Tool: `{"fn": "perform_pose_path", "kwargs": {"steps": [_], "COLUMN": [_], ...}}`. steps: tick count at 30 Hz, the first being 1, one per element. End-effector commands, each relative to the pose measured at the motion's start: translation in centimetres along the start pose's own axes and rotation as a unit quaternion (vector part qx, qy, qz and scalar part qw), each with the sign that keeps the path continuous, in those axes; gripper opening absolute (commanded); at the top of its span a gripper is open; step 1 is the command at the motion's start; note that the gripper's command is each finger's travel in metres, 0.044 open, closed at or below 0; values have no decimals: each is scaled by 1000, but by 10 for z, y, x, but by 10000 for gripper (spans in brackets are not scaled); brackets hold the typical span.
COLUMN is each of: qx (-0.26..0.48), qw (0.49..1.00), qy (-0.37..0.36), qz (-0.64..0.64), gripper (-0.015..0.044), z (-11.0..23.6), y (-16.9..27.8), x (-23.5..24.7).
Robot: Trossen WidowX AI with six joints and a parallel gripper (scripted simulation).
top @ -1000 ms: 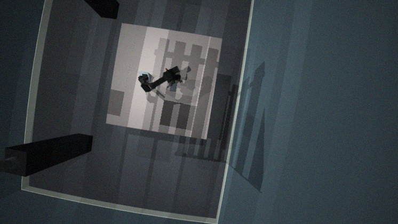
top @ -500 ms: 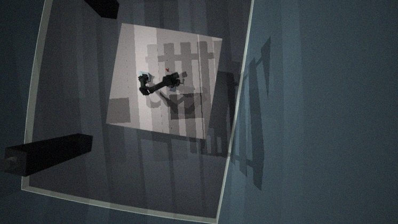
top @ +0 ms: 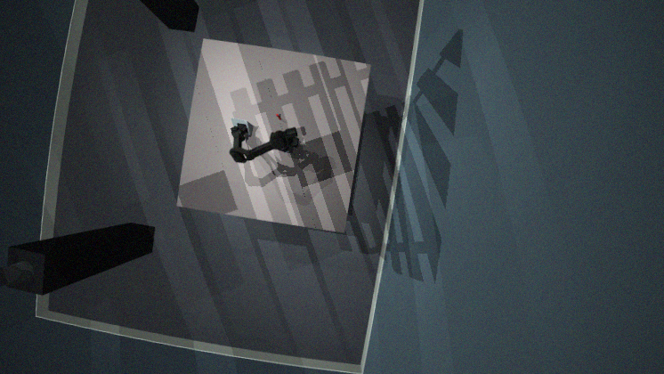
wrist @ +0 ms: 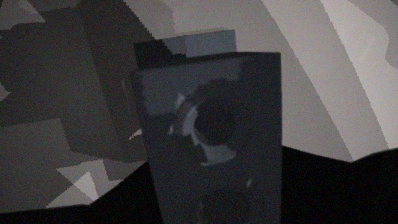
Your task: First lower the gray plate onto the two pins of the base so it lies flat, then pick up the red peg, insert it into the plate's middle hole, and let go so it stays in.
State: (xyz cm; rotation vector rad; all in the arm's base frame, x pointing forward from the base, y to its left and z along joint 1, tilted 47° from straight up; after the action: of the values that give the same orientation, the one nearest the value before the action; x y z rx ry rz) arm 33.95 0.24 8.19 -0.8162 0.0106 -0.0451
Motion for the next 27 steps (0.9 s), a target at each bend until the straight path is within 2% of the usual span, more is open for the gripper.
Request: {"fn": "perform_pose_path", "kwargs": {"steps": [1,18,27], "qx": [-2,-2,-3], "qw": [1000,1000,1000], "qy": [-3,-3,-3], "qz": [3,3,3], "gripper": [0,0,0], "z": [1,0,-15], "y": [-1,-1,-2], "x": [0,1,1]}}
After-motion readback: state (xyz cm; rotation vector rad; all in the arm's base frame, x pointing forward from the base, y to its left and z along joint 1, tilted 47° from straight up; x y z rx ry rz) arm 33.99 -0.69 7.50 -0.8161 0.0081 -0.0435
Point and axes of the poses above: the point midway between the two fingers, 35 mm back from their tips, its own z axis back along the fingers, its own x axis across the jaws, y = z × x, the point moved 3 cm from there along z, back along the fingers, and after that the axes turned 2 degrees about z, right-handed, at the moved point
